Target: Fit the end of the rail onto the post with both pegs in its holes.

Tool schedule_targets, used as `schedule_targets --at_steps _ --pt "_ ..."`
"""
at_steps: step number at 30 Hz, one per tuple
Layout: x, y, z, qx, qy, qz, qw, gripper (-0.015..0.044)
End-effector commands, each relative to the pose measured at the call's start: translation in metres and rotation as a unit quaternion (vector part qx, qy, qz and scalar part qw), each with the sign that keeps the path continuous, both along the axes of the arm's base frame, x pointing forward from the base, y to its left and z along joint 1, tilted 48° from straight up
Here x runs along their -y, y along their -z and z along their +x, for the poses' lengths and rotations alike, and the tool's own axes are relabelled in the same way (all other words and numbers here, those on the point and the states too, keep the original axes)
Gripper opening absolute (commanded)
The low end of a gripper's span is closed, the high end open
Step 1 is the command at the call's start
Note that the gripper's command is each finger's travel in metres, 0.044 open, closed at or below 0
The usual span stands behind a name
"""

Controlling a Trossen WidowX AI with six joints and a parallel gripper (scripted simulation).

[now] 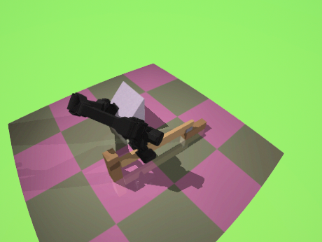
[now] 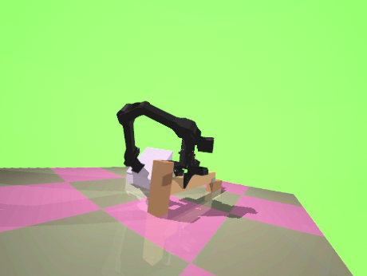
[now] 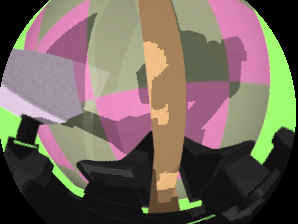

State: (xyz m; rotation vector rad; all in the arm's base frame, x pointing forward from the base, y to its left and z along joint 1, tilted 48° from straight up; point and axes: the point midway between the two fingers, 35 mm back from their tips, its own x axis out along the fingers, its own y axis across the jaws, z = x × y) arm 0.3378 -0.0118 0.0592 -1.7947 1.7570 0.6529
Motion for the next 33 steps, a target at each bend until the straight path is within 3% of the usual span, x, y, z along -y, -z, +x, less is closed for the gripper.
schedule_targets --at_steps 1,33 --pt "0.0003 -0.0045 0.0005 0.003 -0.004 0.000 1.000 0.0000" --pt "0.0063 -0.0115 0.0001 0.003 -0.004 0.000 1.000 0.0000"
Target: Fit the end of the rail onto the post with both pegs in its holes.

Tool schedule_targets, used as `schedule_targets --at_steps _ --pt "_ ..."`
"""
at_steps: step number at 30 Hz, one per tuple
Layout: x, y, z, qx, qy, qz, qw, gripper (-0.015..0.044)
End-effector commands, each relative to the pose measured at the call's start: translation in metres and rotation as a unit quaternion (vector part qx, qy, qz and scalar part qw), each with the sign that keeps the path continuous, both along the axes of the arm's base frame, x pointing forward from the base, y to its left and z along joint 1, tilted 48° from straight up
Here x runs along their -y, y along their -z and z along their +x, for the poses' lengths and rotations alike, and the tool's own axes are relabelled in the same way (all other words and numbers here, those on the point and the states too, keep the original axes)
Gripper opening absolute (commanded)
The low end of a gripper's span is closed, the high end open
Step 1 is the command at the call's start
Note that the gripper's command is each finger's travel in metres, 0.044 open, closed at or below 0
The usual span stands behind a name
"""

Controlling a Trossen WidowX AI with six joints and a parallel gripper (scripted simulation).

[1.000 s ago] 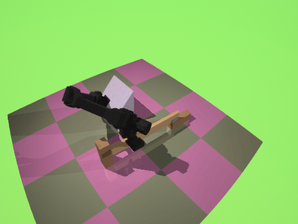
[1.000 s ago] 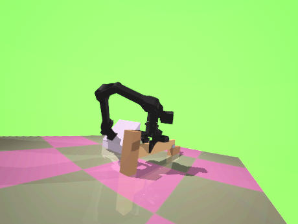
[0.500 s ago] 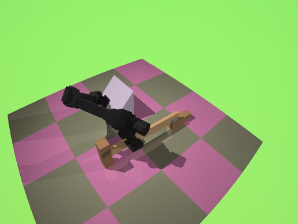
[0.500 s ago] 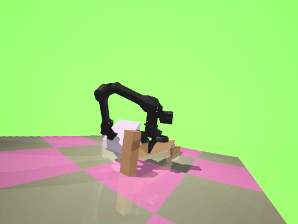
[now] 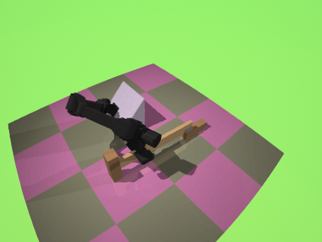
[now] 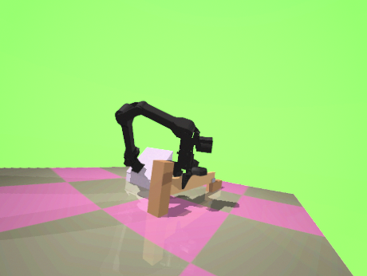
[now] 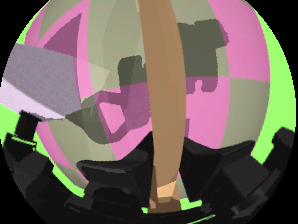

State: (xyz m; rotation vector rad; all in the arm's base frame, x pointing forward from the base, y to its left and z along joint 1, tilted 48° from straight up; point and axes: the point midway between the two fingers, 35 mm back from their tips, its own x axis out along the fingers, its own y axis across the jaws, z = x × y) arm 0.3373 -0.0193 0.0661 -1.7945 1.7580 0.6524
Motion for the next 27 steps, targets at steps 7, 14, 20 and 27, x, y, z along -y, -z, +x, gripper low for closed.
schedule_targets --at_steps 7,14,20,27 --pt "0.000 0.000 0.000 0.000 0.000 0.000 1.000 0.0157" --pt "0.000 0.000 0.000 0.000 0.000 0.000 1.000 0.0341" --pt "0.000 0.000 0.000 0.000 0.000 0.000 1.000 0.0440" --pt "-0.021 0.001 0.000 0.001 -0.002 0.001 1.000 0.0440"
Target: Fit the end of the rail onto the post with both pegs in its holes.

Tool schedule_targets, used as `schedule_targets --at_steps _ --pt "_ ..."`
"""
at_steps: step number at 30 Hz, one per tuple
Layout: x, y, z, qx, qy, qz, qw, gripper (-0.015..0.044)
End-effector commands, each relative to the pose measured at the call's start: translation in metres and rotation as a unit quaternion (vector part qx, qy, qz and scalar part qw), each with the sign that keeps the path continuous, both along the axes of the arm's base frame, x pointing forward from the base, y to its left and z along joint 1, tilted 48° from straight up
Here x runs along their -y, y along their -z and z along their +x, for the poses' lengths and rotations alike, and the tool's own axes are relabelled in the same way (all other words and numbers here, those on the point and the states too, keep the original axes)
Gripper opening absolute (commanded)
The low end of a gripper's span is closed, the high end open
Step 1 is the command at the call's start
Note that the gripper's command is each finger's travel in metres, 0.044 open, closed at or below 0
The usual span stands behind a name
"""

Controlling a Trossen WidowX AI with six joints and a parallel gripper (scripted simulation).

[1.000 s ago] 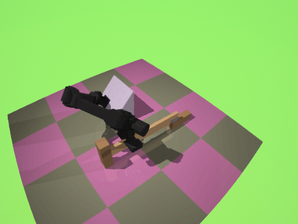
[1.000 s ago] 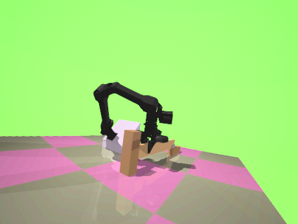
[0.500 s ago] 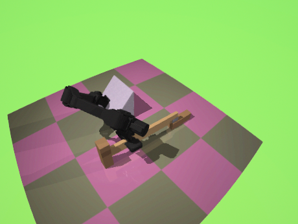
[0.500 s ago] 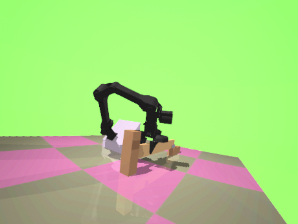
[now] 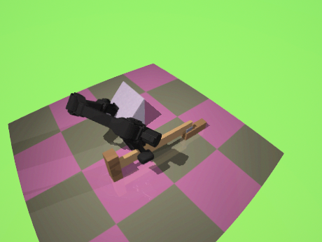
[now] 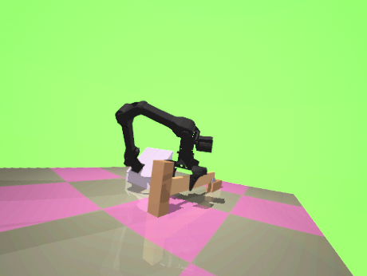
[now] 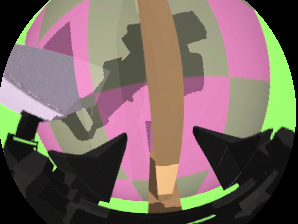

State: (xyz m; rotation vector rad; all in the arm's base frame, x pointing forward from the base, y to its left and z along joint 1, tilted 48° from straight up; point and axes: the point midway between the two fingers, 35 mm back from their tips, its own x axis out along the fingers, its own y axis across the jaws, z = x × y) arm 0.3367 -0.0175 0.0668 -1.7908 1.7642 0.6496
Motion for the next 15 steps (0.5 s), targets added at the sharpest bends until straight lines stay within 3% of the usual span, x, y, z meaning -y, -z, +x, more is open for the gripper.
schedule_targets --at_steps 1,15 --pt "-0.0313 0.0021 0.0004 0.003 -0.006 0.002 1.000 0.0440" --pt "-0.0407 0.0025 -0.0003 0.004 -0.007 0.002 1.000 0.0440"
